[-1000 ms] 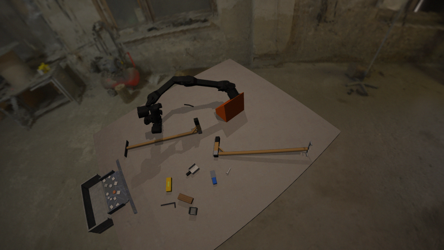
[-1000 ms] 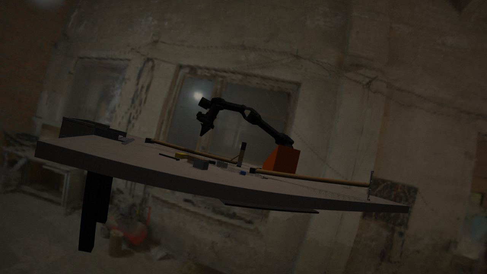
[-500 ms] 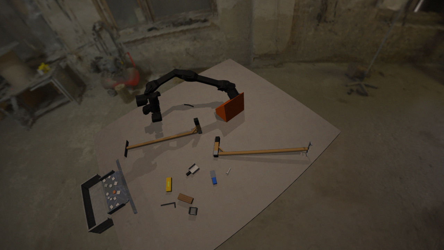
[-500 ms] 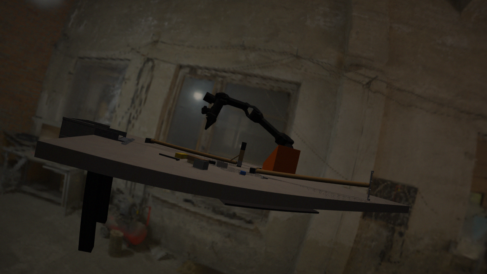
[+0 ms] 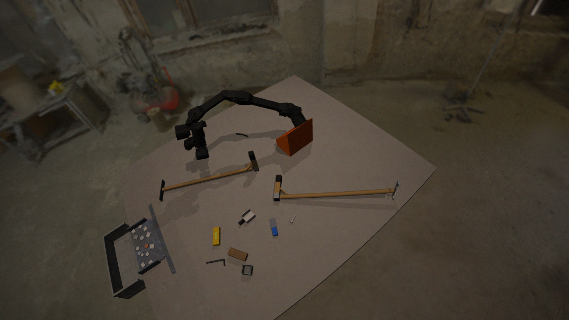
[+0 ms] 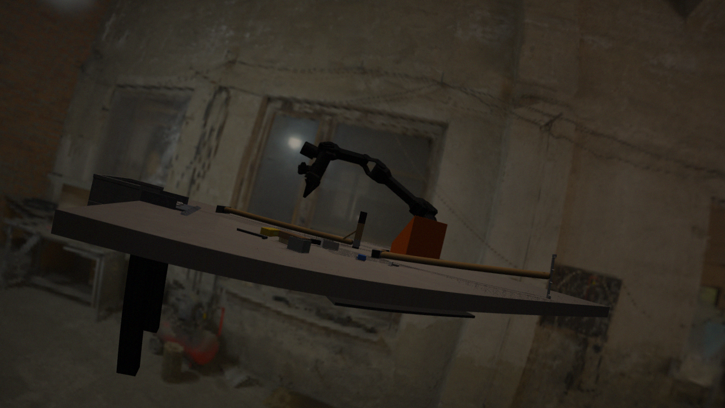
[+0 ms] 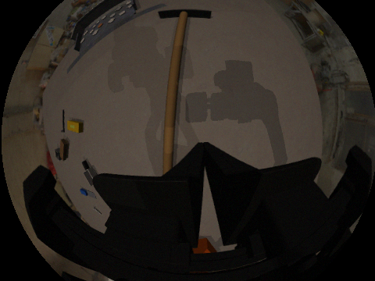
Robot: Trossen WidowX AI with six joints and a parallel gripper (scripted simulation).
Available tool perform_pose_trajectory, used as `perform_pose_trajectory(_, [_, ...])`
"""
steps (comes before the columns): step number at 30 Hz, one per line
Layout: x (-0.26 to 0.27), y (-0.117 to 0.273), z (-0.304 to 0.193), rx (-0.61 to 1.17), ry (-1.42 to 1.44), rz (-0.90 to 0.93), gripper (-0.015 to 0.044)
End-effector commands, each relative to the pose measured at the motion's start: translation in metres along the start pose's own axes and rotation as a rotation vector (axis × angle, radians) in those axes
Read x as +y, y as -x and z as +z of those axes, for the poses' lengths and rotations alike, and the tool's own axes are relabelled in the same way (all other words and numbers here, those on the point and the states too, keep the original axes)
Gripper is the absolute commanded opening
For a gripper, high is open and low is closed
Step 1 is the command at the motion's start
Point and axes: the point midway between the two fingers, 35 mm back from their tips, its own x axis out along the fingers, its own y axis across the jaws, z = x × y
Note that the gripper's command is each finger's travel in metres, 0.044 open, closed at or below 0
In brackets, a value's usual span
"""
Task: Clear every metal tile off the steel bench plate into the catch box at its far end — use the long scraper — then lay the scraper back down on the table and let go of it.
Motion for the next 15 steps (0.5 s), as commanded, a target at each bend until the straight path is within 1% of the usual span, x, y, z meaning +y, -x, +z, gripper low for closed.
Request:
perform_pose_trajectory(1, [0.000, -0.015, -0.003, 0.010, -0.001, 0.001, 0.0000])
perform_pose_trajectory(15, [0.002, -0.051, -0.007, 0.014, -0.019, 0.002, 0.0000])
